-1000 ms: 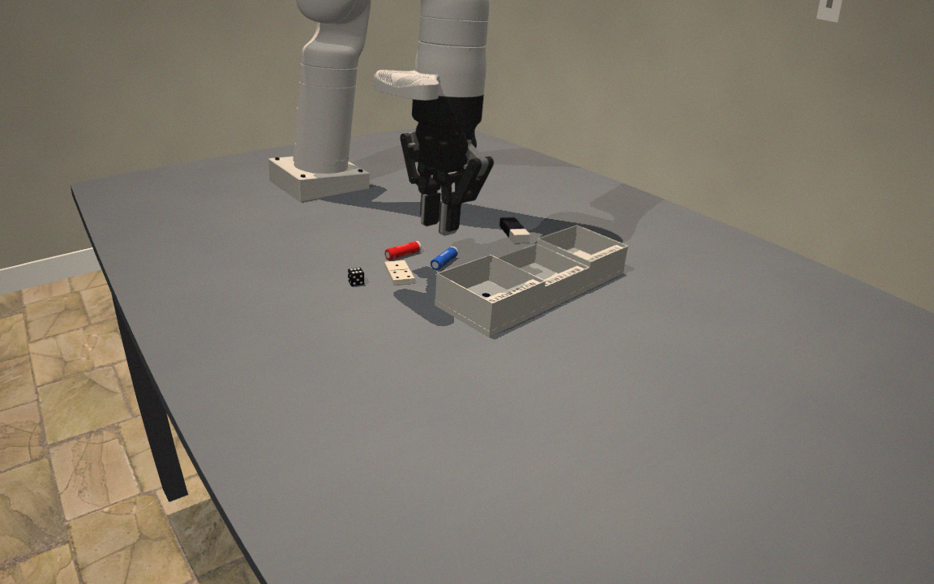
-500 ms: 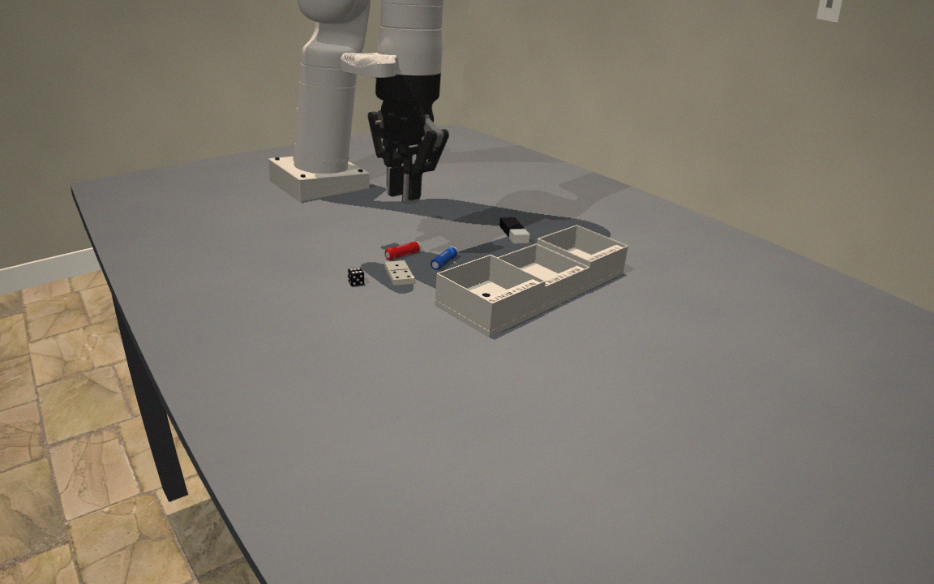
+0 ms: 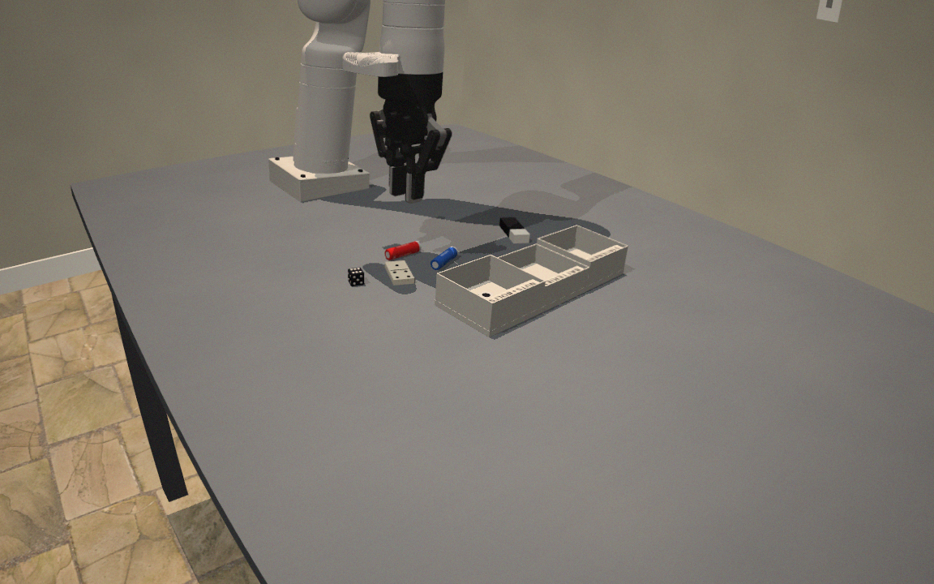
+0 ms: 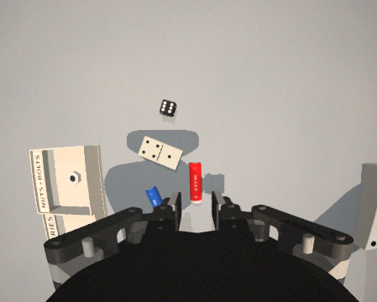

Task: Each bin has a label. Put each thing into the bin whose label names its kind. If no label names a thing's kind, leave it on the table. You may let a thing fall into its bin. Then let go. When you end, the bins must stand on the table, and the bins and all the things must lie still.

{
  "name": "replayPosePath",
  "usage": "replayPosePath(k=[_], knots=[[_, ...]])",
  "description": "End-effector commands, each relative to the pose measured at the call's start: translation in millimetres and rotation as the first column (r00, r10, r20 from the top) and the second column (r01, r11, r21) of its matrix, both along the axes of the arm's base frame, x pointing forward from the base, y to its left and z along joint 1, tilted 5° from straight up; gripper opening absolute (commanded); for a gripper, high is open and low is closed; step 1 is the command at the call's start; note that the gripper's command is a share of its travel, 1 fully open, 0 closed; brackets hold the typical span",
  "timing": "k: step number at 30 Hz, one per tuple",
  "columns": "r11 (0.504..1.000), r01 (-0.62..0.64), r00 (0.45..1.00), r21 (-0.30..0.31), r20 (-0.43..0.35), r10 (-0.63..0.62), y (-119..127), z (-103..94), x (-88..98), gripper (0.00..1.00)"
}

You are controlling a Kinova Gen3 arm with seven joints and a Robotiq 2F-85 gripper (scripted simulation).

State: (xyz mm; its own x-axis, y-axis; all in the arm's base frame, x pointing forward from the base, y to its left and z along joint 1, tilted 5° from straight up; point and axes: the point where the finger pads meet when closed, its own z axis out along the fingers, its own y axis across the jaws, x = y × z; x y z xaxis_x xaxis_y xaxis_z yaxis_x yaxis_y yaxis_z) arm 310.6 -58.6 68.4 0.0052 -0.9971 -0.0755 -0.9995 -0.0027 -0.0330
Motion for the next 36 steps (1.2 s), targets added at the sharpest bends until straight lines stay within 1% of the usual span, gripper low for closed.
replayPosePath(k=[1,28,36], knots=[[1.0,0.001,1.0,0.0,0.001,-0.001,-1,0.3,0.4,0.29],[1.0,0.001,1.0,0.0,0.001,-0.001,-1,0.2,0.6,0.29],[1.0,0.001,1.0,0.0,0.001,-0.001,-1,-31.8,-0.6,0.29]])
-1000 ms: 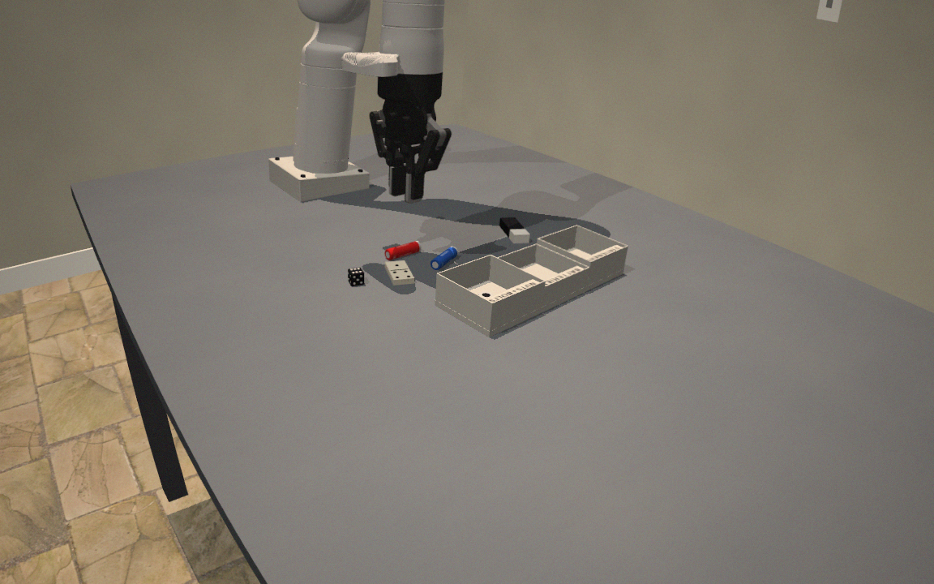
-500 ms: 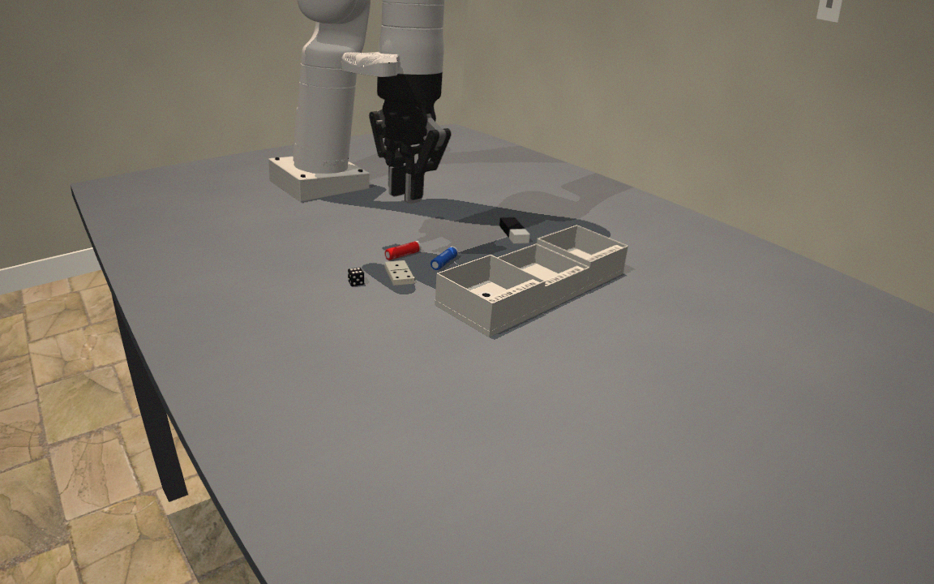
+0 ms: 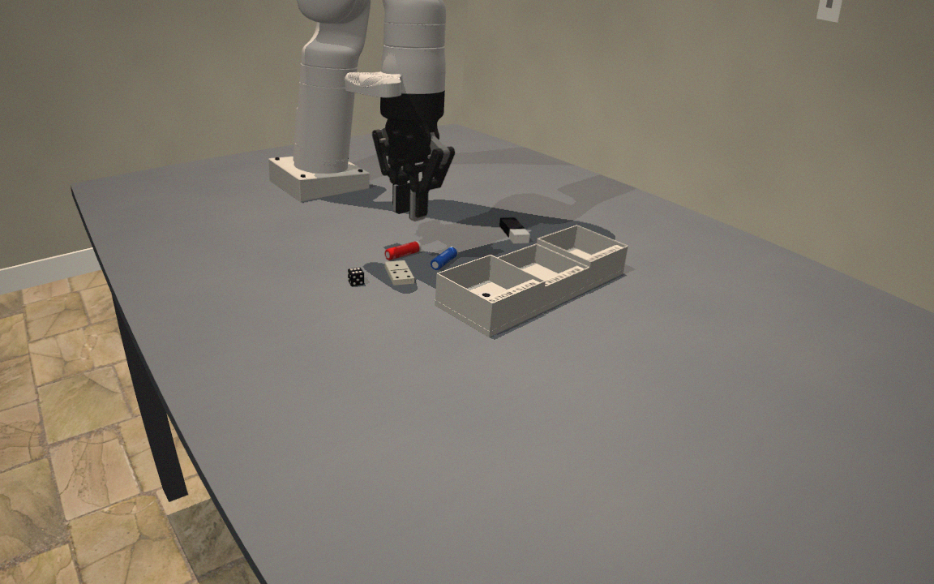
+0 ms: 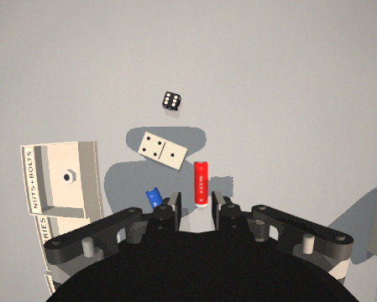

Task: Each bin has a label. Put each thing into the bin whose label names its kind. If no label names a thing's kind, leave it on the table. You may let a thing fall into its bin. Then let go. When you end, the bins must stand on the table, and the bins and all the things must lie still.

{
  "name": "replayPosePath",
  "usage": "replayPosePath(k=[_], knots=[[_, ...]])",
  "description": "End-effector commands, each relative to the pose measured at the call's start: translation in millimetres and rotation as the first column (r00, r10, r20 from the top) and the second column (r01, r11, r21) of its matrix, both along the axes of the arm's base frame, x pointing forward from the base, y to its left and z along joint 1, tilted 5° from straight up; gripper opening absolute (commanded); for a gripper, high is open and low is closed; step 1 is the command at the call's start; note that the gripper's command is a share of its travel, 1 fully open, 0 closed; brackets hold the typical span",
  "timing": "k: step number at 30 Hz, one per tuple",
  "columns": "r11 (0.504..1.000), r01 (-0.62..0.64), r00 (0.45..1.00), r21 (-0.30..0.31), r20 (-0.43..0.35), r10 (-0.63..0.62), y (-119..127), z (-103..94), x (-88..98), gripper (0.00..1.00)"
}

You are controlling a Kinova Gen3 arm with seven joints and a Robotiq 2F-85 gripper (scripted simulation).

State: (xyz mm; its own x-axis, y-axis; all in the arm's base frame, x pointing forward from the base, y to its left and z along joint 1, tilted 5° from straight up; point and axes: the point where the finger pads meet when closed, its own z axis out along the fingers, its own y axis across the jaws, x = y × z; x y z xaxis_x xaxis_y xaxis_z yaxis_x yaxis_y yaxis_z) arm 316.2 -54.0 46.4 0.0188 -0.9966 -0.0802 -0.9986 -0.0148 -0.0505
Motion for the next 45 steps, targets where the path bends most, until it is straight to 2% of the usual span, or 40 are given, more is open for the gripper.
replayPosePath(k=[1,10,31,45], knots=[[1.0,0.014,1.0,-0.005,-0.016,-0.014,-5,-9.9,-6.2,0.29],[1.0,0.014,1.0,-0.005,-0.016,-0.014,-5,-40.2,-7.2,0.29],[1.0,0.014,1.0,-0.005,-0.016,-0.014,-2,-39.9,-3.5,0.29],[1.0,0.014,1.0,-0.005,-0.016,-0.014,-1,-51.9,-3.8,0.29]])
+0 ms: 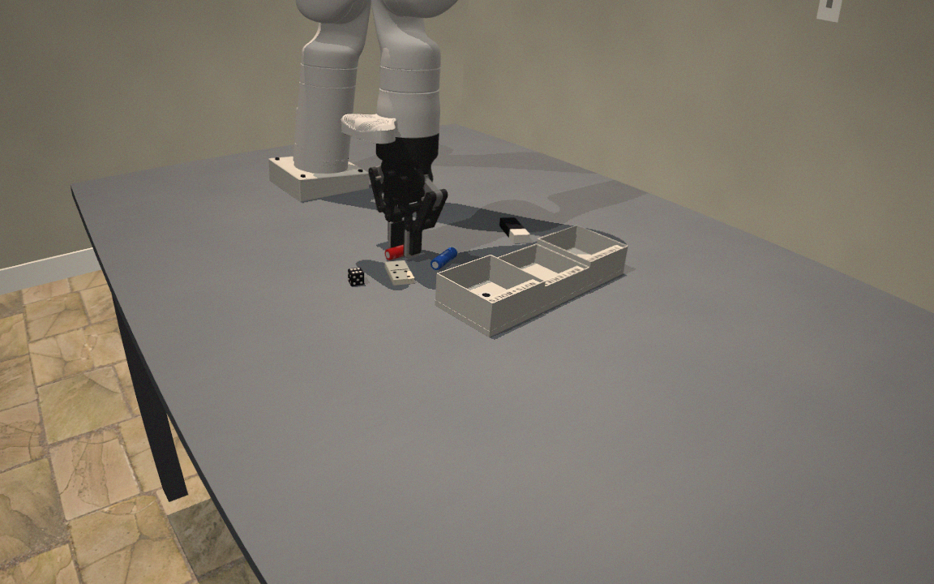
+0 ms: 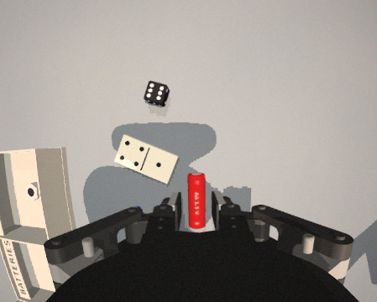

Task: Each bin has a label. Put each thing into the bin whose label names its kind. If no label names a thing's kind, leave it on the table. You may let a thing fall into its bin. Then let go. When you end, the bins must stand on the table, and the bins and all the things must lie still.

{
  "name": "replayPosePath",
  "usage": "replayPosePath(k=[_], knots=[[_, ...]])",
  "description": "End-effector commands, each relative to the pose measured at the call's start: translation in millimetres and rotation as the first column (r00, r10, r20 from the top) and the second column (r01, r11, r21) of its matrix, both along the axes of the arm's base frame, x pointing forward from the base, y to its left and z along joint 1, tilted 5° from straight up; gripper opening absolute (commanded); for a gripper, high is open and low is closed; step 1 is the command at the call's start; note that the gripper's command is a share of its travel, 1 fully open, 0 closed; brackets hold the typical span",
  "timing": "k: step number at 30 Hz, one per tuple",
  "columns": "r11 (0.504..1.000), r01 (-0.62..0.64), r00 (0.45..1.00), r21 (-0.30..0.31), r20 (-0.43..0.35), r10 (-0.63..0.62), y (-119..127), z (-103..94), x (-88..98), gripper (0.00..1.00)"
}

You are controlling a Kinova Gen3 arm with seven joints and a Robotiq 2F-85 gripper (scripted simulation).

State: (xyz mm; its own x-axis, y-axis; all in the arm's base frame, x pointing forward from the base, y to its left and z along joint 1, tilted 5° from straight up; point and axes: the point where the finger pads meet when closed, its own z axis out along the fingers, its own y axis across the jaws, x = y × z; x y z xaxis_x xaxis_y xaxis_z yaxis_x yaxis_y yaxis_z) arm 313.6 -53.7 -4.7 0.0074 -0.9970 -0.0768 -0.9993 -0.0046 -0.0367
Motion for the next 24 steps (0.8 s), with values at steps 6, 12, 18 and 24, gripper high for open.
replayPosePath(k=[6,12,18,24], knots=[[1.0,0.003,1.0,-0.002,-0.003,-0.003,-1.5,-0.8,-0.9,0.29],[1.0,0.003,1.0,-0.002,-0.003,-0.003,-1.3,-0.8,-0.6,0.09],[1.0,0.003,1.0,-0.002,-0.003,-0.003,-1.3,-0.8,-0.6,0.09],[1.0,0.003,1.0,-0.002,-0.003,-0.003,-1.3,-0.8,-0.6,0.09]])
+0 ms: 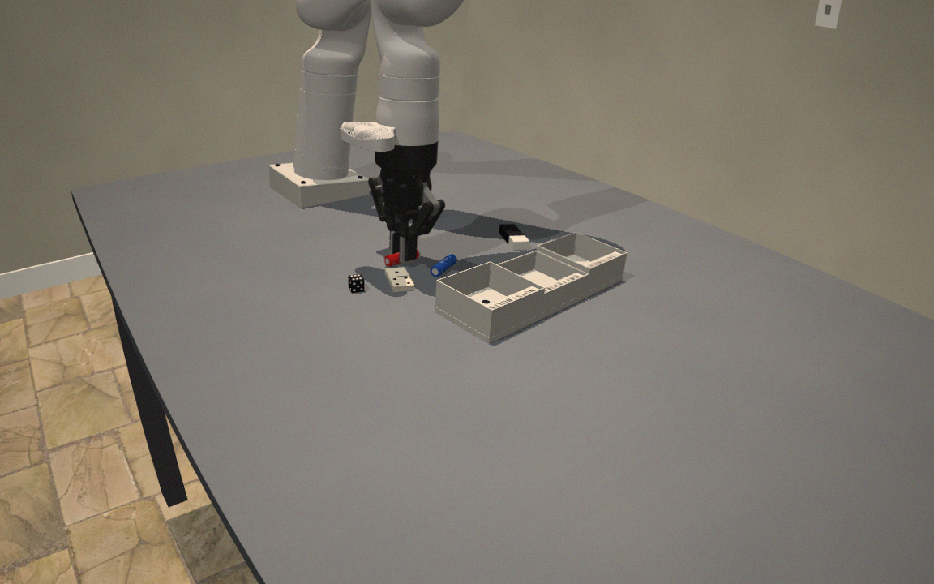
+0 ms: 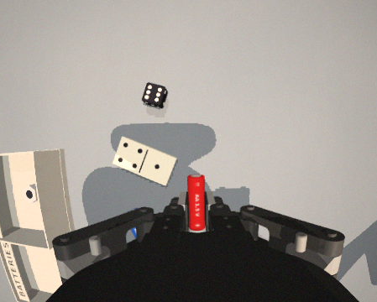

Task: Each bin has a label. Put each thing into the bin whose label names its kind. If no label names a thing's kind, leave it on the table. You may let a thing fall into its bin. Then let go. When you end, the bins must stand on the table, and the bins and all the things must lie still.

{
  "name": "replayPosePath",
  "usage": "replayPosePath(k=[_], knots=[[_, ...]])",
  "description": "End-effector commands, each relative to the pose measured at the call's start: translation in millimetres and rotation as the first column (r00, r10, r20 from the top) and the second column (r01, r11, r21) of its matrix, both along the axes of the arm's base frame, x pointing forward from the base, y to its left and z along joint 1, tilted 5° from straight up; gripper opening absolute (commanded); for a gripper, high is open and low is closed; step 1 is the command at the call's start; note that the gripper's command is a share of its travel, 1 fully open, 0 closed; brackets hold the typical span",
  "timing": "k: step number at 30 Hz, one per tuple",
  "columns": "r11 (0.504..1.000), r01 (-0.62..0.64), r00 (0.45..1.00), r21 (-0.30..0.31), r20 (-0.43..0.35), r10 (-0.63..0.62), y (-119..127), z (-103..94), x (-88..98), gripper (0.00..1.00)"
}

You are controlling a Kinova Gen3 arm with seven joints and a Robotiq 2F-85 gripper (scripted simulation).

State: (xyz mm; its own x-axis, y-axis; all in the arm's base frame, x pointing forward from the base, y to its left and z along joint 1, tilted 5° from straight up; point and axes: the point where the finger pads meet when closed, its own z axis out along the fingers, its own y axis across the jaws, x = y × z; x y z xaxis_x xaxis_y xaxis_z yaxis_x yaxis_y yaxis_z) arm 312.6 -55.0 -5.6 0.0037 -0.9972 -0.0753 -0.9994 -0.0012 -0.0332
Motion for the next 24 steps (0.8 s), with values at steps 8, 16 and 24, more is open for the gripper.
replayPosePath(k=[8,16,24], knots=[[1.0,0.0,1.0,0.0,0.001,0.0,0,0.2,0.4,0.09],[1.0,0.0,1.0,0.0,0.001,0.0,0,0.2,0.4,0.09],[1.0,0.0,1.0,0.0,0.001,0.0,-2,20.1,-0.3,0.09]])
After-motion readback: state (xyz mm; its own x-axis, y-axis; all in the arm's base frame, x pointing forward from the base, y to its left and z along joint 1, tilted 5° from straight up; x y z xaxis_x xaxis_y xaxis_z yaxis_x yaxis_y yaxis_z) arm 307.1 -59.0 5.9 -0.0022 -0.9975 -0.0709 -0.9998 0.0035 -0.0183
